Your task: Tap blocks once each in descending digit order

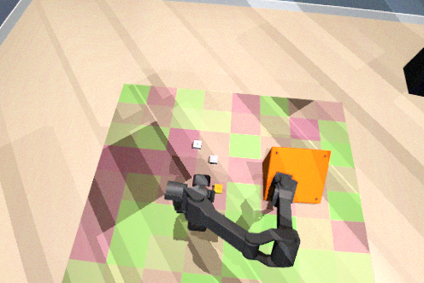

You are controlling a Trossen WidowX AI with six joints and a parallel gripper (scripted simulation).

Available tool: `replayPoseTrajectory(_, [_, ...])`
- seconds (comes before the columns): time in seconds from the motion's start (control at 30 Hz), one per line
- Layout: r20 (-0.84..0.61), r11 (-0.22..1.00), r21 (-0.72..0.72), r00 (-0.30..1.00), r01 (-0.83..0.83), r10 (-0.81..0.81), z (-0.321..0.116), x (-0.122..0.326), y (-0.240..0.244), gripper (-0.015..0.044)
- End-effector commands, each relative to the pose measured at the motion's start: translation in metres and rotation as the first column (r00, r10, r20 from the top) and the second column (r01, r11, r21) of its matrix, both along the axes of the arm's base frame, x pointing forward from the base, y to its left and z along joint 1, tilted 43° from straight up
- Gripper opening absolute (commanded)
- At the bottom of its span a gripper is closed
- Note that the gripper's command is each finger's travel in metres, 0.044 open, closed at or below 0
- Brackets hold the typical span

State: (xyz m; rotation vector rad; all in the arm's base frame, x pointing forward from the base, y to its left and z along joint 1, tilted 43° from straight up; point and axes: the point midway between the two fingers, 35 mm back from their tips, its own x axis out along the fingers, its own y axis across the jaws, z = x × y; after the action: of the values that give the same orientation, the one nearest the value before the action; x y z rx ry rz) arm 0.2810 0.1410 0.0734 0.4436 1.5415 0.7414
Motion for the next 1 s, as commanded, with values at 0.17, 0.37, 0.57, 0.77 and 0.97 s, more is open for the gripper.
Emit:
replayPoseTrajectory(0.17, [-0.014,1.000,0.003,1.000,0.003,-0.003,-0.011,-0.004,0.010,0.0020])
replayPoseTrajectory(0.37, [-0.014,1.000,0.003,1.000,0.003,-0.003,-0.018,-0.006,0.016,0.0020])
replayPoseTrajectory(0.57, [-0.014,1.000,0.004,1.000,0.003,-0.003,-0.022,-0.007,0.020,0.0020])
replayPoseTrajectory(0.77, [-0.009,1.000,0.002,1.000,0.002,-0.002,-0.007,-0.003,0.006,0.0020])
replayPoseTrajectory(0.97, [-0.014,1.000,0.003,1.000,0.003,-0.003,0.011,-0.006,0.000,0.0072])
